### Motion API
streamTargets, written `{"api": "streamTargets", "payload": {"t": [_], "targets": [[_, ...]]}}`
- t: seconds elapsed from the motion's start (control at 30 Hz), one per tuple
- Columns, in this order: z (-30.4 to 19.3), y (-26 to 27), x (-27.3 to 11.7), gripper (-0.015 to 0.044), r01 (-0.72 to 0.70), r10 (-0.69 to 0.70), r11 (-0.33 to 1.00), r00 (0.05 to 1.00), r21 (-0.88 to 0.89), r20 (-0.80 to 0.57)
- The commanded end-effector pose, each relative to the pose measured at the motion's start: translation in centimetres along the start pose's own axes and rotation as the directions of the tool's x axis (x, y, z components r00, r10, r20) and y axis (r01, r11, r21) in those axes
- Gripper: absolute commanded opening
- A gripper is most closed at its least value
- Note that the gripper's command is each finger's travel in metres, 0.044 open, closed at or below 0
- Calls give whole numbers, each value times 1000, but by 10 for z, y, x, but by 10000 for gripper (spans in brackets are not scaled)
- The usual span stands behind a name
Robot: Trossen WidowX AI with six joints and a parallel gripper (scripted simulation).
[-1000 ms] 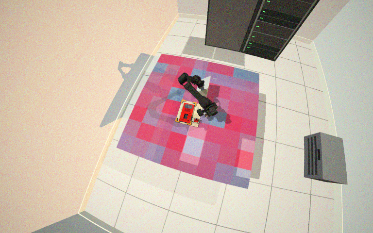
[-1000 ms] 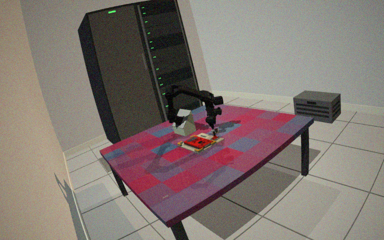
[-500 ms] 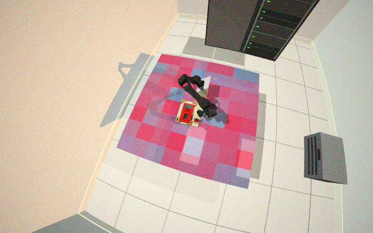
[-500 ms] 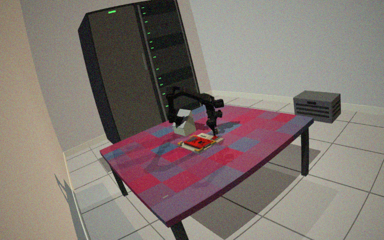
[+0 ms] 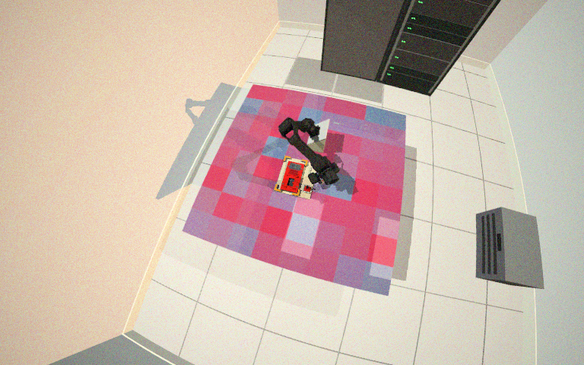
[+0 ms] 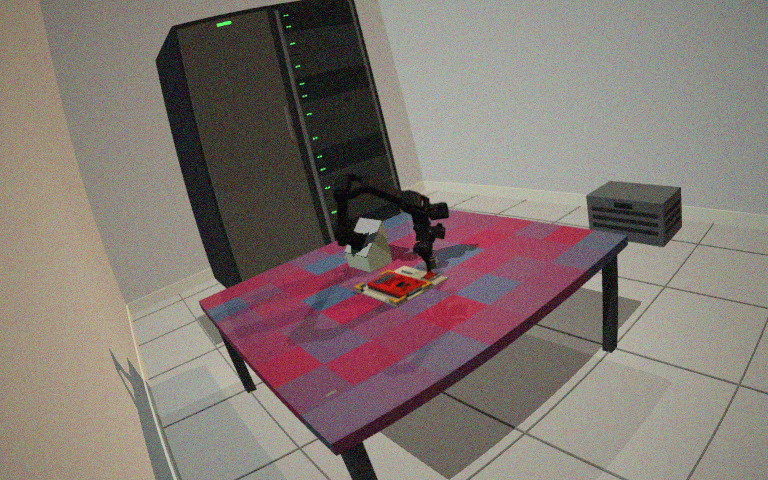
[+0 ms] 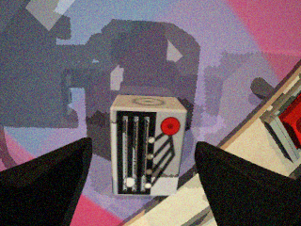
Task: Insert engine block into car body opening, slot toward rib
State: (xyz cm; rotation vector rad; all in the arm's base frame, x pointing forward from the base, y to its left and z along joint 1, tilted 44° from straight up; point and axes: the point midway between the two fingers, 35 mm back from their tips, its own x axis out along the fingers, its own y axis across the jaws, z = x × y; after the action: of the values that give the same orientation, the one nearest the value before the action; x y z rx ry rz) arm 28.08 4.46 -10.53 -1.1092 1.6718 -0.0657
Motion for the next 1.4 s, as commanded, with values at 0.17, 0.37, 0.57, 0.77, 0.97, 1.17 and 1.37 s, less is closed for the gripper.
{"api": "streamTargets", "payload": {"t": [0.17, 0.37, 0.57, 0.77, 0.97, 1.17, 1.37], "targets": [[0, 0, 1, 125, 4, -4, 1000, 1000, -6, -1], [0, 0, 0, 45, 4, -4, 1000, 1000, -6, -1], [3, -1, -15, 0, 2, -2, 1000, 1000, -6, 1], [6, -1, -33, 0, 0, 0, 1000, 1000, -7, 3], [7, -1, -51, 0, -1, 1, 1000, 1000, -7, 4], [8, -1, -69, 0, -2, 2, 1000, 1000, -7, 5], [7, 0, -88, 0, -2, 2, 1000, 1000, -8, 4]]}}
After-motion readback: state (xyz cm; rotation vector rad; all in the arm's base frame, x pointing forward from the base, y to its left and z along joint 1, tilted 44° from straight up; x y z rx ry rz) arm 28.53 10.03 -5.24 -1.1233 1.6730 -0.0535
